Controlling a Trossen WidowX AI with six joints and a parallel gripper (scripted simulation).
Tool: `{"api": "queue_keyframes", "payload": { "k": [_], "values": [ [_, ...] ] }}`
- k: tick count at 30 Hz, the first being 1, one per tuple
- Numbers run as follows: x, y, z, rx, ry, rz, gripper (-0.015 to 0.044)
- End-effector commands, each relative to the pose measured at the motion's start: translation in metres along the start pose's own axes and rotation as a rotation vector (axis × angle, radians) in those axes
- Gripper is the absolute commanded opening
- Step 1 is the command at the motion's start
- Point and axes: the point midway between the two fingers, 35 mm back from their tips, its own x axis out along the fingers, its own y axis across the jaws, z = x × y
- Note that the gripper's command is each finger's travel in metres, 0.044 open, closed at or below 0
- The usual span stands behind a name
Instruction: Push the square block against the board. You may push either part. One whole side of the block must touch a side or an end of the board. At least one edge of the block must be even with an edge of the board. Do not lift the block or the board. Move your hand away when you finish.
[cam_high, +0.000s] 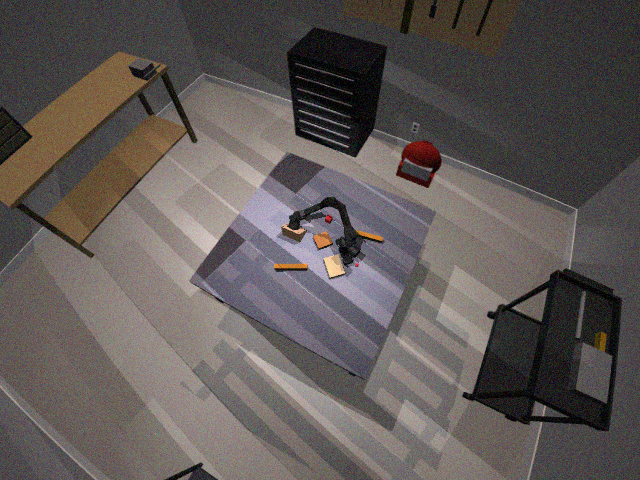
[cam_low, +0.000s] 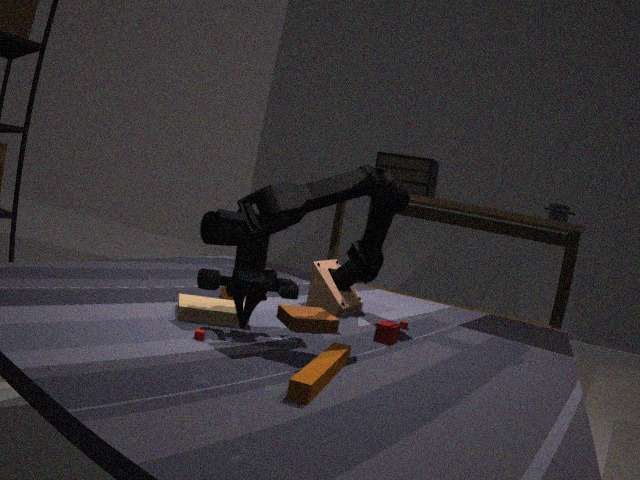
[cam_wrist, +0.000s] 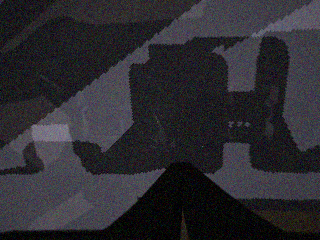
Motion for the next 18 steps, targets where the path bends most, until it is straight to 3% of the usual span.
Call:
{"api": "queue_keyframes", "payload": {
  "k": [1, 18],
  "values": [
    [0.005, -0.002, -0.004, 0.014, -0.004, 0.001, 0.0],
    [0.005, -0.003, -0.017, 0.014, -0.003, -0.001, 0.0]
  ]
}}
